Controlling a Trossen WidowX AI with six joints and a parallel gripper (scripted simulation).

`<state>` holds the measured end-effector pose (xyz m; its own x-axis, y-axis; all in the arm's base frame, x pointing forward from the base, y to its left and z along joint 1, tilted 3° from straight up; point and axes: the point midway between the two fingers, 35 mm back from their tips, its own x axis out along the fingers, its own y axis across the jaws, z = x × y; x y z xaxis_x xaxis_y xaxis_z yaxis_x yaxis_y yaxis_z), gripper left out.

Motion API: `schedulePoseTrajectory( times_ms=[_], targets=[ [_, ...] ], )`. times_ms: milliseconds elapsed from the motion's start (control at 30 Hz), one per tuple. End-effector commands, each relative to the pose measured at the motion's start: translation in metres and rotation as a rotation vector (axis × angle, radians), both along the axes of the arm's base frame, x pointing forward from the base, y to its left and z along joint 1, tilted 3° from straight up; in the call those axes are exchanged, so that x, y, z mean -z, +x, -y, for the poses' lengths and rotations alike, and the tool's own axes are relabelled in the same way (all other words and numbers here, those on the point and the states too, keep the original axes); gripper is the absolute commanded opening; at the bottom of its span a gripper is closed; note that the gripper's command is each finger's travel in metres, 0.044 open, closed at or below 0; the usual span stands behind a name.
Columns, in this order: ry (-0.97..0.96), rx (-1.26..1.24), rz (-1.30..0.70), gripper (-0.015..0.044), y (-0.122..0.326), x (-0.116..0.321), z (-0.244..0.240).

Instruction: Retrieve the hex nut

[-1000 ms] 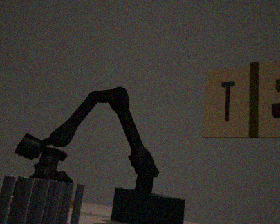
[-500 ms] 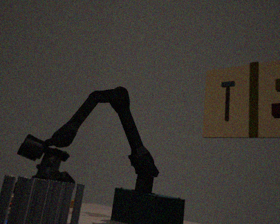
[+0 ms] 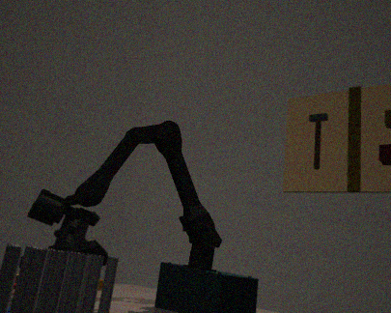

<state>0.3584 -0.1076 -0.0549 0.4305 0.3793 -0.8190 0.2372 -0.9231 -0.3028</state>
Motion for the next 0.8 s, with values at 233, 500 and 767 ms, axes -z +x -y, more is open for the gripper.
schedulePoseTrajectory(
  times_ms=[233,500,767],
  targets=[
    [0.0,-0.004,0.005,0.0,-0.008,0.0,0.002],
    [0.0,-0.004,0.004,0.0,-0.015,0.0,0.003],
    [0.0,-0.004,0.004,0.0,-0.022,0.001,0.005]
  ],
)
